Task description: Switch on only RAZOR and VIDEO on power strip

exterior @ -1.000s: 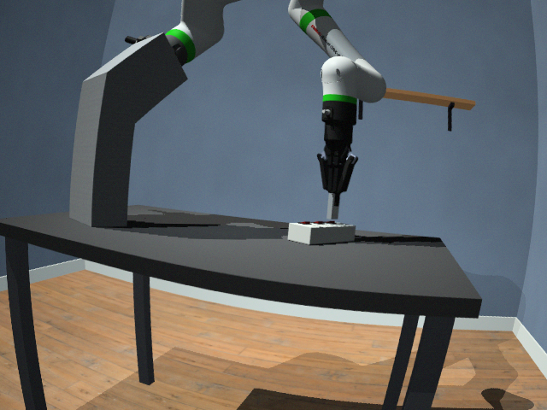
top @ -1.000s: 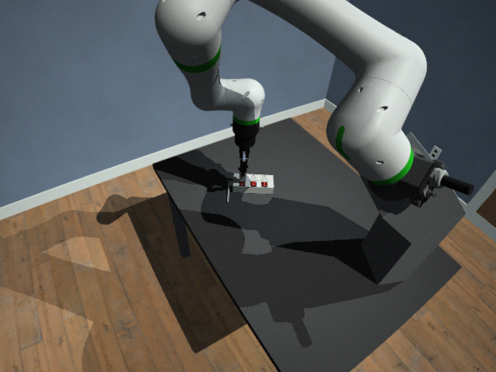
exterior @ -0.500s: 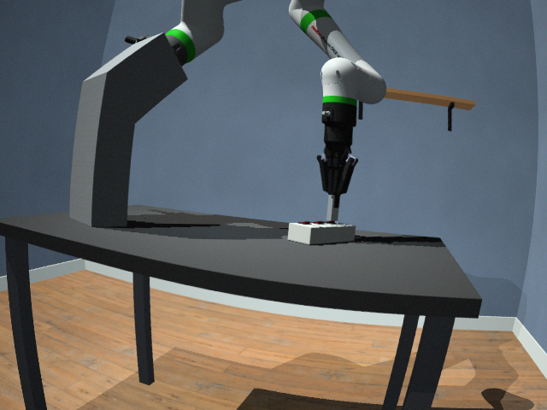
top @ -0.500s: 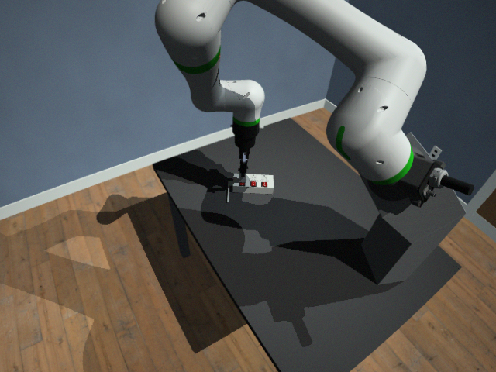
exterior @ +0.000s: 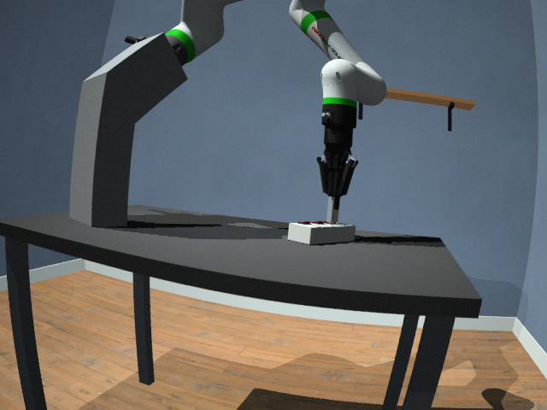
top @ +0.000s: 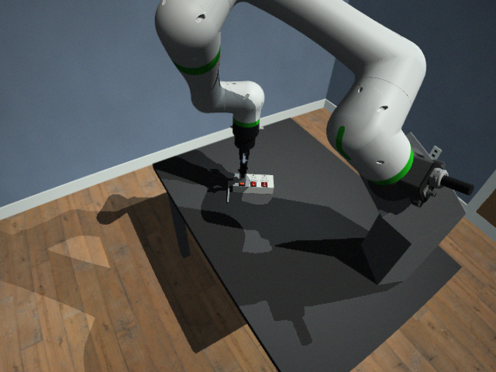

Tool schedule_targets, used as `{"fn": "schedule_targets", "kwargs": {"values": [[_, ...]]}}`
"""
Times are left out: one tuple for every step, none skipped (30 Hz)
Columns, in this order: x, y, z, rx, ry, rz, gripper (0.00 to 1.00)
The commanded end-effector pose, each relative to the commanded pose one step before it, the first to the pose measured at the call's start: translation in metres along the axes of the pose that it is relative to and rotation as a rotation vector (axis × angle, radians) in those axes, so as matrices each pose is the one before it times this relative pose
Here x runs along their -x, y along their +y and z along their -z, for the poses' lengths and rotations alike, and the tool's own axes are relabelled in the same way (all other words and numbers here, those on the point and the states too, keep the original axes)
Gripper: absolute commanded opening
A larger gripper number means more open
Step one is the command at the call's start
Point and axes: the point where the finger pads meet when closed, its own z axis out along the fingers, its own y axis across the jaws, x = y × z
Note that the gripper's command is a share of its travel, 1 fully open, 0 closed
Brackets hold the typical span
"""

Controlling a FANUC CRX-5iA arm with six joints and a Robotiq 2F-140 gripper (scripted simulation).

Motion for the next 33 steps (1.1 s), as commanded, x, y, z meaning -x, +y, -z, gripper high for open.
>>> {"fn": "schedule_targets", "kwargs": {"values": [[0.00006, -0.00020, -0.00033, -0.00037, 0.00000, -0.00032, 0.00], [0.00000, 0.00000, -0.00003, 0.00000, 0.00000, 0.00000, 0.00], [0.00000, 0.00000, -0.00001, 0.00000, 0.00000, 0.00000, 0.00], [0.00000, 0.00000, 0.00000, 0.00000, 0.00000, 0.00000, 0.00], [0.00000, 0.00000, 0.00000, 0.00000, 0.00000, 0.00000, 0.00], [0.00000, 0.00000, 0.00000, 0.00000, 0.00000, 0.00000, 0.00], [0.00000, 0.00000, 0.00000, 0.00000, 0.00000, 0.00000, 0.00], [0.00000, 0.00000, 0.00000, 0.00000, 0.00000, 0.00000, 0.00], [0.00000, 0.00000, 0.00000, 0.00000, 0.00000, 0.00000, 0.00], [0.00000, 0.00000, 0.00000, 0.00000, 0.00000, 0.00000, 0.00], [0.00000, 0.00000, 0.00000, 0.00000, 0.00000, 0.00000, 0.00], [0.00000, 0.00000, 0.00000, 0.00000, 0.00000, 0.00000, 0.00], [0.00000, 0.00000, 0.00000, 0.00000, 0.00000, 0.00000, 0.00], [0.00000, 0.00000, 0.00000, 0.00000, 0.00000, 0.00000, 0.00], [0.00000, 0.00000, 0.00000, 0.00000, 0.00000, 0.00000, 0.00], [0.00000, 0.00000, 0.00003, 0.00000, 0.00000, 0.00000, 0.00], [0.00000, 0.00000, 0.00017, 0.00000, 0.00000, 0.00000, 0.00], [0.00000, 0.00000, 0.00043, 0.00000, 0.00000, 0.00000, 0.00], [0.00000, 0.00000, 0.00076, 0.00000, 0.00000, 0.00000, 0.00], [0.00000, 0.00000, 0.00113, 0.00000, 0.00000, 0.00000, 0.00], [0.00000, 0.00000, 0.00152, 0.00000, 0.00000, 0.00000, 0.00], [0.00000, 0.00000, 0.00190, 0.00000, 0.00000, 0.00000, 0.00], [0.00000, 0.00000, 0.00225, 0.00000, 0.00000, 0.00000, 0.00], [0.00000, 0.00000, 0.00256, 0.00000, 0.00000, 0.00000, 0.00], [0.00000, 0.00000, 0.00280, 0.00000, 0.00000, 0.00000, 0.00], [0.00000, 0.00000, 0.00297, 0.00000, 0.00000, 0.00000, 0.00], [0.00001, 0.00000, 0.00306, 0.00000, -0.00001, 0.00000, 0.00], [-0.00001, 0.00000, 0.00307, 0.00000, 0.00001, 0.00000, 0.00], [0.00000, 0.00000, 0.00299, 0.00000, 0.00000, 0.00000, 0.00], [0.00000, 0.00000, 0.00283, 0.00000, 0.00000, 0.00000, 0.00], [0.00000, 0.00000, 0.00000, 0.00000, 0.00000, 0.00000, 0.00], [0.00000, 0.00000, 0.00000, 0.00000, 0.00000, 0.00000, 0.00], [0.00000, 0.00000, 0.00259, 0.00000, 0.00000, 0.00000, 0.00]]}}
